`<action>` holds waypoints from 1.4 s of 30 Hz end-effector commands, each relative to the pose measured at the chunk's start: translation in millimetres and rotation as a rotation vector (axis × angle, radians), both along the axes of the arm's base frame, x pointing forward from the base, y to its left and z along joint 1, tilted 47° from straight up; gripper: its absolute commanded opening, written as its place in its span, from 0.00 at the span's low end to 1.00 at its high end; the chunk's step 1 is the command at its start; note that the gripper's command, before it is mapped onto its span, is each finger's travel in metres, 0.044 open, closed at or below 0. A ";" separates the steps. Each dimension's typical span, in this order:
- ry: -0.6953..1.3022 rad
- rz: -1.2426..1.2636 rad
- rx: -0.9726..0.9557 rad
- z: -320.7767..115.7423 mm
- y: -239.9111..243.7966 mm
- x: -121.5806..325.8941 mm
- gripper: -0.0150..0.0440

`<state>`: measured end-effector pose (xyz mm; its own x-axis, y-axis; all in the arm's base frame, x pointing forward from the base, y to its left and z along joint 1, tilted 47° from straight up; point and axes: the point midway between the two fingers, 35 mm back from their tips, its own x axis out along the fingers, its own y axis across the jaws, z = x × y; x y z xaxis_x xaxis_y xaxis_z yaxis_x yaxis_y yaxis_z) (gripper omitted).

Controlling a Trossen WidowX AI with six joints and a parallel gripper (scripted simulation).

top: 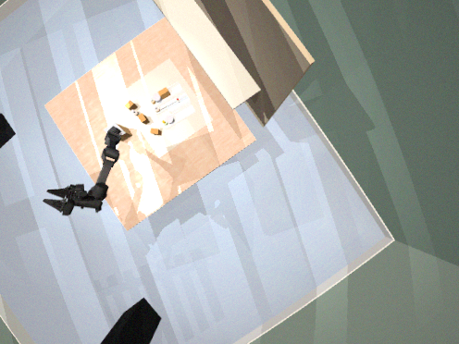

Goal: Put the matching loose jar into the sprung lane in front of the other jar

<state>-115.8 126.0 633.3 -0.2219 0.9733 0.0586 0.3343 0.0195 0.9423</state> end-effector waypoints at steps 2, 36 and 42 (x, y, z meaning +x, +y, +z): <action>0.004 0.010 0.000 0.1 -1.3 -1.5 1.00; -0.113 1.140 0.459 -54.5 -357.8 -112.3 1.00; -0.117 1.387 0.557 -86.7 -438.3 -69.0 1.00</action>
<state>-207.1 -274.5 564.5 -0.9639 -0.0228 0.2654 0.2664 -0.0972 0.9589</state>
